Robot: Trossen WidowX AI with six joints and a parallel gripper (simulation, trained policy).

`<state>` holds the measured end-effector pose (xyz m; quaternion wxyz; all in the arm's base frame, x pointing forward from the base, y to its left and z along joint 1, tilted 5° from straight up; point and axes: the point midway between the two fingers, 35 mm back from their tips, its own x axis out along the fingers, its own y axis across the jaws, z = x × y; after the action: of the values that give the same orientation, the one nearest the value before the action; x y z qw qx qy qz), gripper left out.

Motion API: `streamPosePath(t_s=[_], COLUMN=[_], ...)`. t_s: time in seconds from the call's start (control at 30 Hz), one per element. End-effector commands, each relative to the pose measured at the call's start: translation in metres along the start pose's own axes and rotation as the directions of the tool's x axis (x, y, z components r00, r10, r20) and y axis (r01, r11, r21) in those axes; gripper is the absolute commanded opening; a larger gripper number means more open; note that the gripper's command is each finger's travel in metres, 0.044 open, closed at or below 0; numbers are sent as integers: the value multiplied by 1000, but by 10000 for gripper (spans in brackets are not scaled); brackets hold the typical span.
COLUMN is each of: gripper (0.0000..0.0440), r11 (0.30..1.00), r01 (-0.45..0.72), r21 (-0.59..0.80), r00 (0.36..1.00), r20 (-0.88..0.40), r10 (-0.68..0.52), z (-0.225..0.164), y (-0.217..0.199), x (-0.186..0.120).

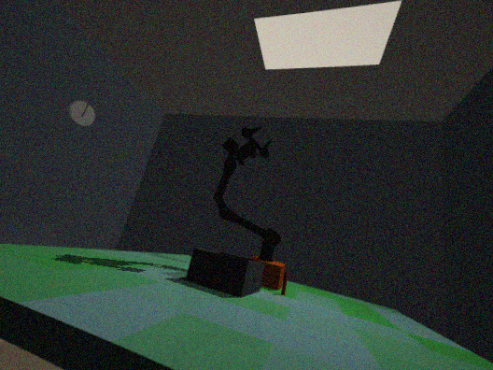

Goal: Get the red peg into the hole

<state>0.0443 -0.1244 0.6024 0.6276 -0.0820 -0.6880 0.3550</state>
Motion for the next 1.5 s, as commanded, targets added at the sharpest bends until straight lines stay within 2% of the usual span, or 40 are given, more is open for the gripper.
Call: streamPosePath(t_s=[0.0, 0.07, 0.33, 0.67, 1.1, 1.47], gripper=[420, 440, 440, 440, 440, 440], r11=[1000, 998, 965, 892, 795, 724], r01=[1, -18, -117, -111, 116, 392], r21=[14, 54, 236, 439, 595, 568], r00=[1000, 999, 960, 834, 586, 328], r20=[-15, -50, -222, -447, -688, -821], r10=[-1, 20, 171, 323, 429, 467], z=[1, 3, 2, -30, -92, -145], y=[1, 11, 74, 153, 227, 270], x=[1, 5, 35, 57, 46, 12])
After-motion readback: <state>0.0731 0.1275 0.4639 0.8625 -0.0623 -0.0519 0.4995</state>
